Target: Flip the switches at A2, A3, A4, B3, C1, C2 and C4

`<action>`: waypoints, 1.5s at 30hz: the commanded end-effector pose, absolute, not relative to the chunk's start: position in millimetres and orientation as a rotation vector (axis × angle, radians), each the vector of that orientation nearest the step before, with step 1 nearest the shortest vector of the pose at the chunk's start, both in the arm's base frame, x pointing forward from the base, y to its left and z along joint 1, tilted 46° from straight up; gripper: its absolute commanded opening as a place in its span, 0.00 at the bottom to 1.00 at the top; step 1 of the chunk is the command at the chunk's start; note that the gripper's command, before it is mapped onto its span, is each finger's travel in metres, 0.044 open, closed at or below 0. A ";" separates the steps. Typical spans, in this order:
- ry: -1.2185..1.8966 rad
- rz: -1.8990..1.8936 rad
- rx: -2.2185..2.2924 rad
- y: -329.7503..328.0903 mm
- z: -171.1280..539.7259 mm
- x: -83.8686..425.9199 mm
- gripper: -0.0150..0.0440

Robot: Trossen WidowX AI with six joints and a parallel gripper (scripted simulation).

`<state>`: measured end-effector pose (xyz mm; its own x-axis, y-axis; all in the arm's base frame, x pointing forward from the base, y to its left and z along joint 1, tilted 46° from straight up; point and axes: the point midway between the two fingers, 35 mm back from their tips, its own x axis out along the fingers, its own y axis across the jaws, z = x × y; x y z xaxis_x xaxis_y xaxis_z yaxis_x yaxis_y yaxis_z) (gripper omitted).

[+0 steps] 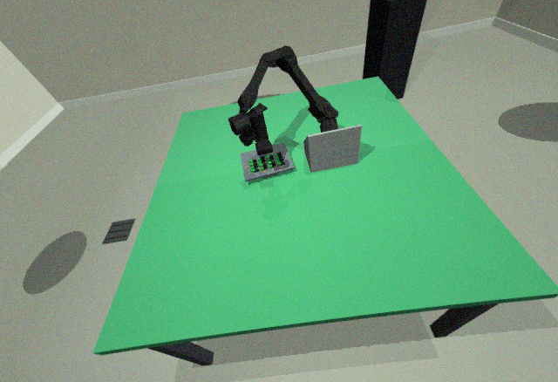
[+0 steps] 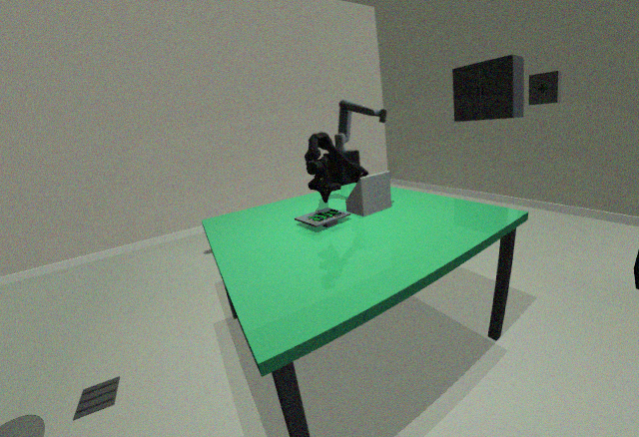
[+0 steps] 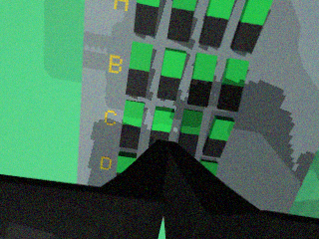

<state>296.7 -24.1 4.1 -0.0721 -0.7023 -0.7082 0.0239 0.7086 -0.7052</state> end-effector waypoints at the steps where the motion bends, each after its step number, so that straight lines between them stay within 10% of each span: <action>1: 1.547 -0.647 -0.585 -8.6 -8.0 268.9 0.25; 45: 1.522 -0.640 -0.594 -50.7 -49.6 263.4 0.25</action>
<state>263.1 -50.1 -49.8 -0.0494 -0.7025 -0.7099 0.0139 0.7102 -0.7038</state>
